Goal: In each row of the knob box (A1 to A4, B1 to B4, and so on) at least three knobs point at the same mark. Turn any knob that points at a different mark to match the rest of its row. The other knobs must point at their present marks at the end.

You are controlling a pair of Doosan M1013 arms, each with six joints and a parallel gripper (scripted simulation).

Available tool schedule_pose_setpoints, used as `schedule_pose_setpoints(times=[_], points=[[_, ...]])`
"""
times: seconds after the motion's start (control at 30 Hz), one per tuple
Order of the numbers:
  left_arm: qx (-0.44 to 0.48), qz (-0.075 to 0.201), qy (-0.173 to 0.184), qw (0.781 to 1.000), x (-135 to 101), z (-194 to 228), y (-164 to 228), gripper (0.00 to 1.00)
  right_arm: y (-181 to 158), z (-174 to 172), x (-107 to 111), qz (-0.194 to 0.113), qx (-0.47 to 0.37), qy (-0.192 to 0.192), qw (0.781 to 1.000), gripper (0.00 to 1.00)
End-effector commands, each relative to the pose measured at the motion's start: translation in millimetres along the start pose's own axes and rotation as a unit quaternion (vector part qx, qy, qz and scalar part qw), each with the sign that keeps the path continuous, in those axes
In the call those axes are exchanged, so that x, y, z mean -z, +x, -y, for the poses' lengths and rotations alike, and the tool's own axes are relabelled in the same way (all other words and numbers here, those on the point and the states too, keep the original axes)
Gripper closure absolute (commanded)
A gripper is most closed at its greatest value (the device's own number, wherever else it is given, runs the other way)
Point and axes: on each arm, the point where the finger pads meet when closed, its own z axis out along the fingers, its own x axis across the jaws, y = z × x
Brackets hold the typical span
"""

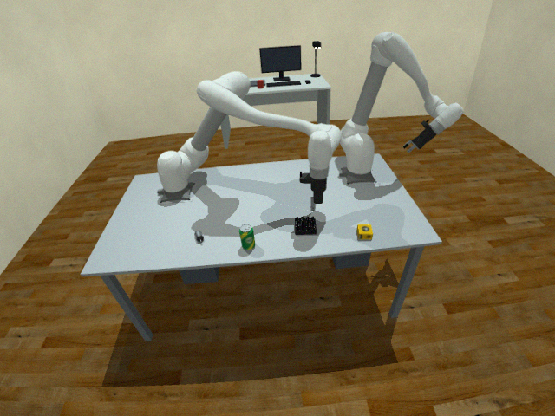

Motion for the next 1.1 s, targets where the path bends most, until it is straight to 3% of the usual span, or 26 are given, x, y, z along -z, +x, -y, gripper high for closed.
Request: schedule_pose_setpoints(times=[0.0,1.07], points=[[0.000,0.000,0.000,1.000,0,0,0,0.00,0,0,1,0.000,0.000,-0.001,1.000,0.54],[0.000,0.000,0.000,1.000,0,0,0,0.00,0,0,-15,0.000,0.000,-0.001,1.000,0.54]])
